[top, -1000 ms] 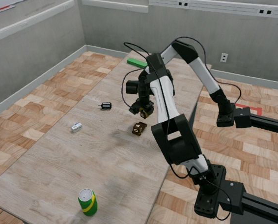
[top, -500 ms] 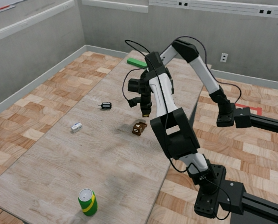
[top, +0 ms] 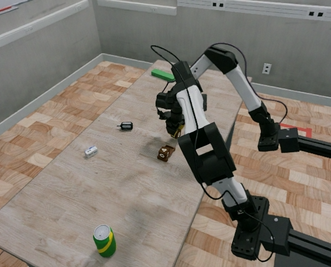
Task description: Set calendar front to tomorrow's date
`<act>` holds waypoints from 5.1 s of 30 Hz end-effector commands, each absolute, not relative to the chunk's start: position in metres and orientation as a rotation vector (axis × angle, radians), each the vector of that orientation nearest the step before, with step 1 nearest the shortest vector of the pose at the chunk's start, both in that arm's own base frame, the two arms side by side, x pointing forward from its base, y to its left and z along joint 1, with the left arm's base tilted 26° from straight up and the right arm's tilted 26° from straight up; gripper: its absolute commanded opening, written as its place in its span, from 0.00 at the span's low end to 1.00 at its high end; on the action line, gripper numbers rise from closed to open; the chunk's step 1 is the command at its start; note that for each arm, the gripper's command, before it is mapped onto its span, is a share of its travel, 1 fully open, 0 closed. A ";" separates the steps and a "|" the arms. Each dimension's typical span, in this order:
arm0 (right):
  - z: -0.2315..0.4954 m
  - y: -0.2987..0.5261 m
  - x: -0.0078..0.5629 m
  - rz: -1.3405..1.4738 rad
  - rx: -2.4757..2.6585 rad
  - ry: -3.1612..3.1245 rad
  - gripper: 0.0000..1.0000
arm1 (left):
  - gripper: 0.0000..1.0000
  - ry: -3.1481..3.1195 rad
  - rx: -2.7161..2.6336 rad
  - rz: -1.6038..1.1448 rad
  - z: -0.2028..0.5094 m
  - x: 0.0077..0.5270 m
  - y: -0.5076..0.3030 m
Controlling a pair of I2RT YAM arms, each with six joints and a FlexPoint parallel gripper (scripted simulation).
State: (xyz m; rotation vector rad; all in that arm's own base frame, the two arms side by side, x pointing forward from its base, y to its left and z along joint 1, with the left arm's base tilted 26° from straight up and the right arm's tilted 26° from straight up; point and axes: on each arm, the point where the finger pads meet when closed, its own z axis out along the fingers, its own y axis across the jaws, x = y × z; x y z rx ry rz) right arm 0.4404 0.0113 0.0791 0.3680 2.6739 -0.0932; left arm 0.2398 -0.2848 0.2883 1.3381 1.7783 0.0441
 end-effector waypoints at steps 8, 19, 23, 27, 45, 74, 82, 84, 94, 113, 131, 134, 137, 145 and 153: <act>0.082 -0.015 0.440 0.063 1.099 2.424 0.31 | 1.00 1.710 1.367 -0.002 0.303 0.246 -0.302; 0.074 -0.037 0.434 0.114 1.432 2.264 0.31 | 1.00 1.698 1.408 -0.006 0.296 0.253 -0.313; 0.075 -0.035 0.435 0.112 1.406 2.277 0.31 | 1.00 1.706 1.417 -0.001 0.291 0.257 -0.316; 0.075 -0.035 0.435 0.113 1.406 2.275 0.31 | 1.00 1.705 1.418 -0.002 0.291 0.259 -0.318; 0.058 -0.035 0.448 0.098 1.413 2.287 0.31 | 1.00 1.735 1.406 0.009 0.281 0.276 -0.328; 0.135 -0.021 0.403 -0.046 1.094 2.482 0.66 | 1.00 1.772 1.439 0.042 0.264 0.272 -0.321; 0.133 -0.013 0.401 -0.253 0.648 2.721 0.66 | 1.00 1.761 1.439 0.034 0.266 0.270 -0.322; 0.134 -0.010 0.402 -0.302 0.525 2.763 0.66 | 1.00 1.761 1.439 0.034 0.266 0.270 -0.322; 0.138 0.000 0.404 -0.516 -0.020 2.886 0.66 | 1.00 1.761 1.439 0.034 0.266 0.270 -0.322; 0.144 0.030 0.412 -0.964 -1.368 2.715 0.66 | 1.00 1.761 1.439 0.034 0.266 0.270 -0.322; 0.152 0.049 0.409 -1.059 -1.784 2.471 0.66 | 1.00 1.709 1.455 -0.044 0.269 0.270 -0.324; 0.148 0.047 0.411 -1.000 -1.656 2.534 0.66 | 1.00 1.675 1.466 -0.106 0.269 0.273 -0.323; 0.145 0.044 0.410 -0.895 -1.430 2.630 0.66 | 1.00 1.616 1.473 -0.196 0.269 0.280 -0.315; 0.139 0.029 0.409 -0.683 -0.946 2.789 0.66 | 1.00 1.538 1.448 -0.296 0.262 0.295 -0.279; 0.136 0.006 0.405 -0.416 -0.321 2.887 0.66 | 1.00 1.482 1.399 -0.337 0.252 0.304 -0.237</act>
